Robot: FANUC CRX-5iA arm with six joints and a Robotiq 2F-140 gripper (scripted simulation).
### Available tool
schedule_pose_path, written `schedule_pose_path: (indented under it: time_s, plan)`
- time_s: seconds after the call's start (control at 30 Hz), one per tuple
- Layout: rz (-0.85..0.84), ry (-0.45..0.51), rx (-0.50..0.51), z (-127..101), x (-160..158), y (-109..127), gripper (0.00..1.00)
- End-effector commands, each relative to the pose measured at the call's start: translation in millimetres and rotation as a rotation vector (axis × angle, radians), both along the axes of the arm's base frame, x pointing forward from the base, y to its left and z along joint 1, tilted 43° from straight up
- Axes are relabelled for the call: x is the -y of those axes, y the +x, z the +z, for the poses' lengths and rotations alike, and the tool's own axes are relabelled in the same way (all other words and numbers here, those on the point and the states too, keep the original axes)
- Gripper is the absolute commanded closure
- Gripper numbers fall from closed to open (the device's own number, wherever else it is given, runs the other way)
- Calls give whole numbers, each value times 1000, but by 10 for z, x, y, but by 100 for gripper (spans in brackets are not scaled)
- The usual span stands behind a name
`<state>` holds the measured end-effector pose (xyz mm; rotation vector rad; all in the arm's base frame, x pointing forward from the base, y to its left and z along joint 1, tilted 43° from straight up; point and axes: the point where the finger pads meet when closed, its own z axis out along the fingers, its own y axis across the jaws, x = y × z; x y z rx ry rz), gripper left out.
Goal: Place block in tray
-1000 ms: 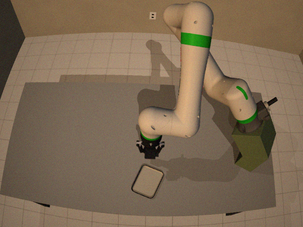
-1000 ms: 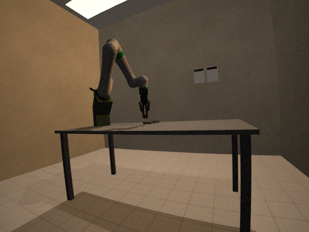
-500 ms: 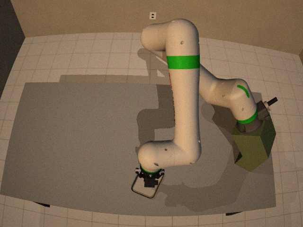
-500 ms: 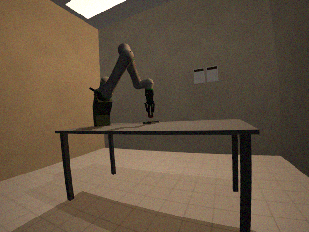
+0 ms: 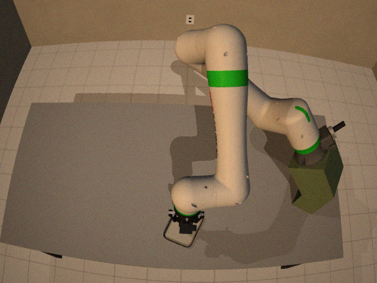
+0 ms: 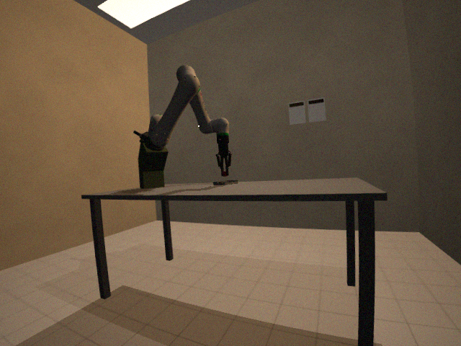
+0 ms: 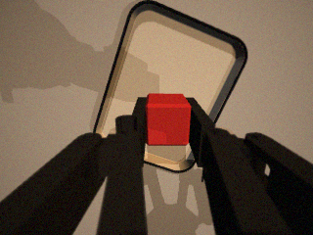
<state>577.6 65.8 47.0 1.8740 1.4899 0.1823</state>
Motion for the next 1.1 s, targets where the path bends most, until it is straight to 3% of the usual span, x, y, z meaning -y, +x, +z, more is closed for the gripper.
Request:
schedule_pose_path:
  time_s: [0.0, 0.63, 1.07]
  plan:
    - [1, 1, 1, -26, 12, 27, 90]
    - [1, 1, 1, -330, 195, 269, 90]
    - [1, 1, 1, -371, 220, 302, 90]
